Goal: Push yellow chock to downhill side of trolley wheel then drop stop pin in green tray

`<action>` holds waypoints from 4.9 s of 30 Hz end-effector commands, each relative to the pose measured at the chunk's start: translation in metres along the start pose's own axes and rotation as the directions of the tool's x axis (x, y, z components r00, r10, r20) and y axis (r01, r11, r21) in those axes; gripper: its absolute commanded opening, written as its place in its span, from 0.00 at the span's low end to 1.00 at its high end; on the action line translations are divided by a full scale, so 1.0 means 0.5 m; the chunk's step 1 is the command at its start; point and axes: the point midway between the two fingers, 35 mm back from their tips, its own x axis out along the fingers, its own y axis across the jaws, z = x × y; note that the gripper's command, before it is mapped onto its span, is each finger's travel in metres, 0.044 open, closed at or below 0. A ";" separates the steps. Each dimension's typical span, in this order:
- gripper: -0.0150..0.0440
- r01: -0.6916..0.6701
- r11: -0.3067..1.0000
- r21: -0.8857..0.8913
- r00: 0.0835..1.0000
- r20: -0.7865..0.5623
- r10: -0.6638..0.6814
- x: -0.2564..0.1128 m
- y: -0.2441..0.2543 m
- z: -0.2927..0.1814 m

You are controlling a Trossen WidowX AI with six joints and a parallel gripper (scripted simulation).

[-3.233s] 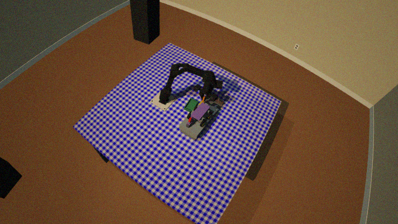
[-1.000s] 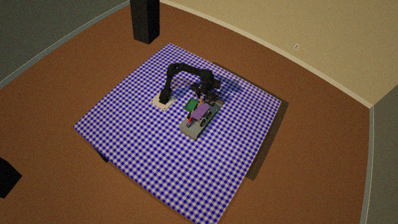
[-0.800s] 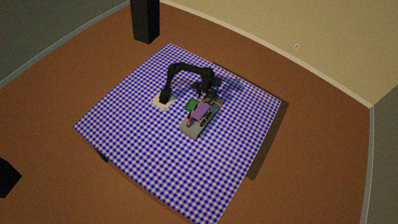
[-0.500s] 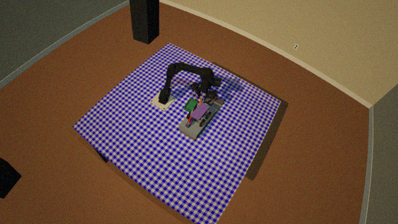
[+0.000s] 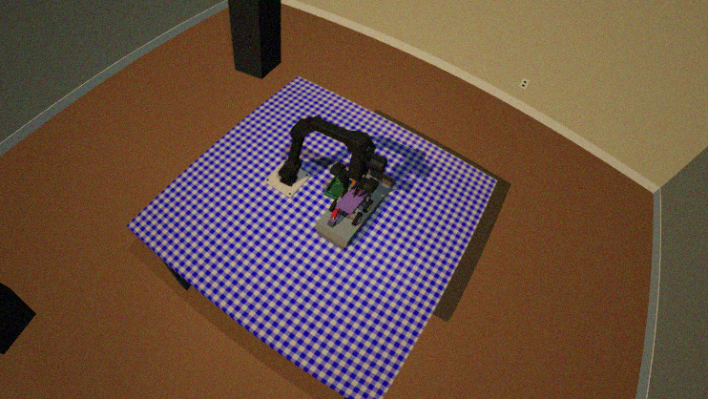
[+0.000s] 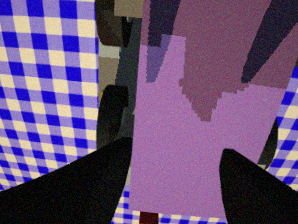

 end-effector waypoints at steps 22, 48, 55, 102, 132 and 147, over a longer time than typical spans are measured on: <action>0.58 -0.061 0.998 0.028 0.995 -0.080 0.063 0.030 0.013 -0.166; 0.58 -0.066 0.997 0.027 0.994 -0.080 0.068 0.099 0.017 -0.172; 0.58 -0.066 0.997 0.027 0.994 -0.081 0.068 0.120 0.018 -0.174; 0.25 -0.066 0.997 0.026 0.994 -0.080 0.068 0.096 0.020 -0.175; 0.25 -0.066 0.997 0.026 0.994 -0.080 0.068 0.051 0.016 -0.182; 0.25 -0.066 0.997 0.026 0.994 -0.083 0.068 0.053 0.018 -0.232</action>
